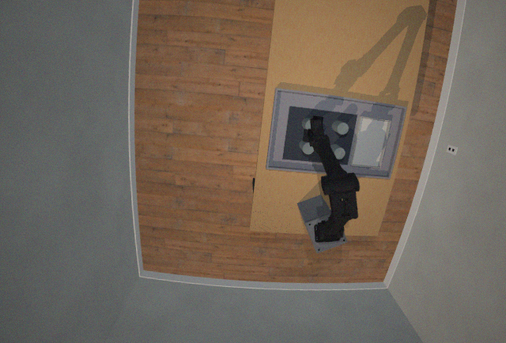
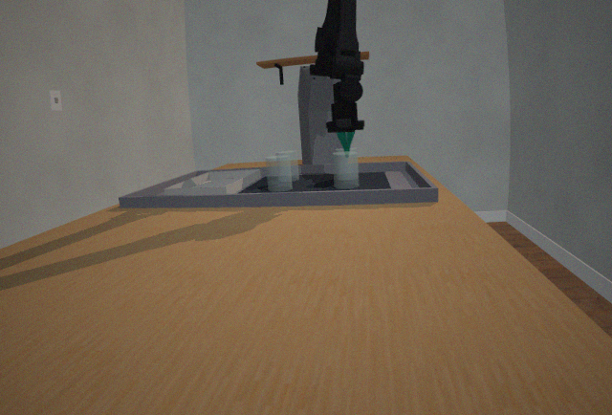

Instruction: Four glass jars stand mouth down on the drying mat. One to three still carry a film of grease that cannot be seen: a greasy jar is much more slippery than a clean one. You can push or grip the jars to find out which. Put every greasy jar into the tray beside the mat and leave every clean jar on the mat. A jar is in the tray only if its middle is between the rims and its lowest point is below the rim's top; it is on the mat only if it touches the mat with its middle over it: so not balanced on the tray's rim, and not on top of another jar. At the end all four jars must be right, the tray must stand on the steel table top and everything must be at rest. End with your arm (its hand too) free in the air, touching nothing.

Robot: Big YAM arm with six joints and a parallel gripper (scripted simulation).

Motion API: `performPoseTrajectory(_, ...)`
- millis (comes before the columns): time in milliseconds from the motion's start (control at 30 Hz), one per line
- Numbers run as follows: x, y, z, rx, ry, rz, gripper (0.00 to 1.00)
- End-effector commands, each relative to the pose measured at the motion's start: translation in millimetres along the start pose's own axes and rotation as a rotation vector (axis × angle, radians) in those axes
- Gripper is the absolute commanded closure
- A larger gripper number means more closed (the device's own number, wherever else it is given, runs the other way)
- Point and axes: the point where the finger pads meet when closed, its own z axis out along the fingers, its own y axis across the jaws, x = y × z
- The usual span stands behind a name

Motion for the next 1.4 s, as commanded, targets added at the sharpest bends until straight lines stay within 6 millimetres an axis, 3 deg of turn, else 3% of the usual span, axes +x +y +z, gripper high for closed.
performPoseTrajectory(0, -36.6, 3.3, 0.9, -0.012, -0.056, -0.008, 1.00)
performPoseTrajectory(1367, -41.4, 3.3, 0.6, -0.012, -0.056, -0.008, 1.00)
